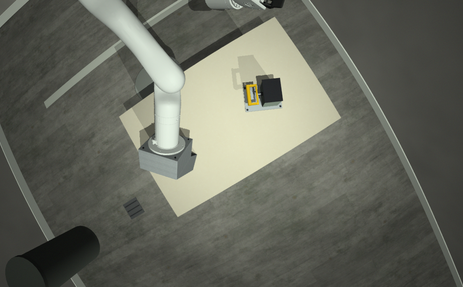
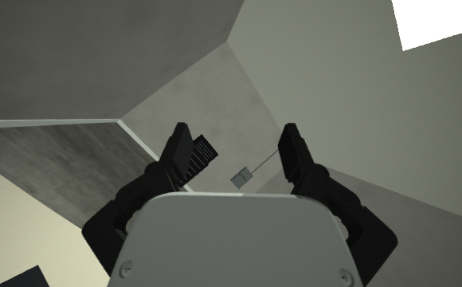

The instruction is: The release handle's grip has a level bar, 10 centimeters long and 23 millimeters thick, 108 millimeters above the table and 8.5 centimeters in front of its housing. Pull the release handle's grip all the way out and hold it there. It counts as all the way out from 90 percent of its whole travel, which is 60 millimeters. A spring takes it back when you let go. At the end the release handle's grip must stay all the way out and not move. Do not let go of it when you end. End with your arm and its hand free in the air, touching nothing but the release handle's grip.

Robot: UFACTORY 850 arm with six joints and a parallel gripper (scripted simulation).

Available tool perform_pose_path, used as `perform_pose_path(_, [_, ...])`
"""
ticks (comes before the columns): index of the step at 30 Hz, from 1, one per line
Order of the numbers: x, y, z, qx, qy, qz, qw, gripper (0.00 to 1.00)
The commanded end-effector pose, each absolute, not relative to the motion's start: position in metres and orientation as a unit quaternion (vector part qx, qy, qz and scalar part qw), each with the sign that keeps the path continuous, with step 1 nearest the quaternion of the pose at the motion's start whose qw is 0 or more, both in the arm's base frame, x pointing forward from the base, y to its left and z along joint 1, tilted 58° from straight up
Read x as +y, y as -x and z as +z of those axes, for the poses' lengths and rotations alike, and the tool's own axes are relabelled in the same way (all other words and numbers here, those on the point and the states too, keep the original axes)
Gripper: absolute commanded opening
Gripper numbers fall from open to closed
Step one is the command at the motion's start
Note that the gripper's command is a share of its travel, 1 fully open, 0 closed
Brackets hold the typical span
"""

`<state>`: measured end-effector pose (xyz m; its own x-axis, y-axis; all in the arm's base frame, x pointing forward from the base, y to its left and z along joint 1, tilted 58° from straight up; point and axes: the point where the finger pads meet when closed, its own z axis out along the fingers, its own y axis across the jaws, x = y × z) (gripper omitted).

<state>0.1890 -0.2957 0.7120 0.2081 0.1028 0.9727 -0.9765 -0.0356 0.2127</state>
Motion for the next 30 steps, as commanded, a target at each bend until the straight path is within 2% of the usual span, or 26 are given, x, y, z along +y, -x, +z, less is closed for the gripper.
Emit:
perform_pose_path(1, [-0.28,-0.203,0.686,-0.46,-0.562,0.457,0.514,1.0])
perform_pose_path(9, [-0.26,-0.225,0.651,-0.528,-0.588,0.43,0.436,1.0])
perform_pose_path(12, [-0.259,-0.225,0.65,-0.529,-0.589,0.429,0.435,1.0])
perform_pose_path(14, [-0.248,-0.238,0.63,-0.564,-0.601,0.411,0.388,1.0])
perform_pose_path(27, [-0.213,-0.275,0.569,-0.655,-0.626,0.347,0.242,1.0])
perform_pose_path(29, [-0.213,-0.275,0.569,-0.655,-0.626,0.347,0.242,1.0])
perform_pose_path(30, [-0.206,-0.283,0.554,-0.672,-0.63,0.33,0.207,1.0])
